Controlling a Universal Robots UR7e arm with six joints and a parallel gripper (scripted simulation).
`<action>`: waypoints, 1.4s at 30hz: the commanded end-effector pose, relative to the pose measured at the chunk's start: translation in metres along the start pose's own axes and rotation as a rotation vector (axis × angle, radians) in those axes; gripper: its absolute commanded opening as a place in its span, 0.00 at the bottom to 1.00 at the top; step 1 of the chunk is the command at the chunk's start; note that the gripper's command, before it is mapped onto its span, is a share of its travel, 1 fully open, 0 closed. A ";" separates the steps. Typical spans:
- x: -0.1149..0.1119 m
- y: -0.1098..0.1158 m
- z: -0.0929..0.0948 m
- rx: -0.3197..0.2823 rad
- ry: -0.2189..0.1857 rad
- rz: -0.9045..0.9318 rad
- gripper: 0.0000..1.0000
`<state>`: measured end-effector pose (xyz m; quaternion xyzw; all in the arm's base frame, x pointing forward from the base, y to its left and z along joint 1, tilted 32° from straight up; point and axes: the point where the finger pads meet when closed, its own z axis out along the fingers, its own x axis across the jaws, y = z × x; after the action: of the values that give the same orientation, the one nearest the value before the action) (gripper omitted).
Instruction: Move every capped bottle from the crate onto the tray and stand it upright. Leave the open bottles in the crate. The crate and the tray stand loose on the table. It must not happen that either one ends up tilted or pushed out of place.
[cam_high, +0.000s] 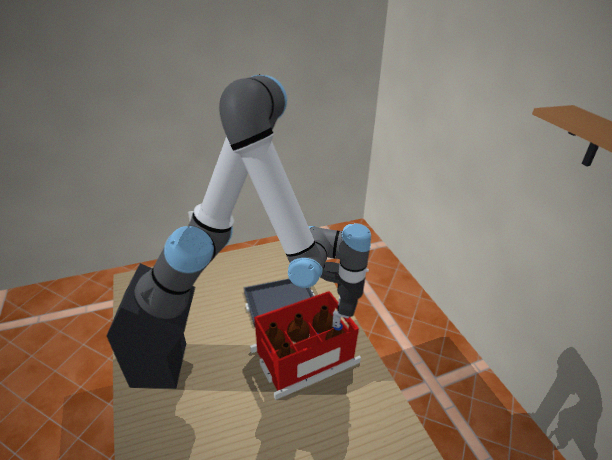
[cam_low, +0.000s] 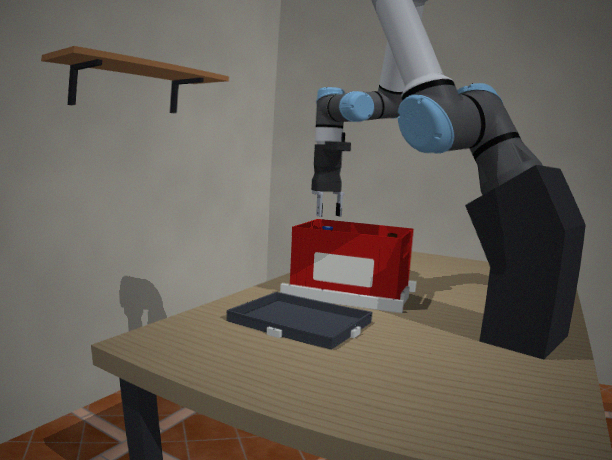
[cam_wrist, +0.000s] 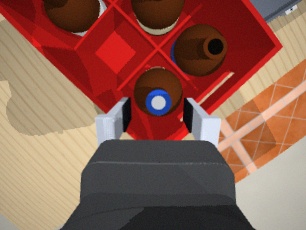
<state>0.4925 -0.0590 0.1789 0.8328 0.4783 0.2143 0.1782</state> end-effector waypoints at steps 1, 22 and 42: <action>0.002 -0.001 0.012 0.000 0.001 -0.010 1.00; 0.001 0.000 0.011 -0.002 0.001 -0.008 1.00; 0.001 -0.001 0.018 -0.003 0.001 -0.009 1.00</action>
<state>0.4997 -0.0592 0.1681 0.8303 0.4814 0.2148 0.1808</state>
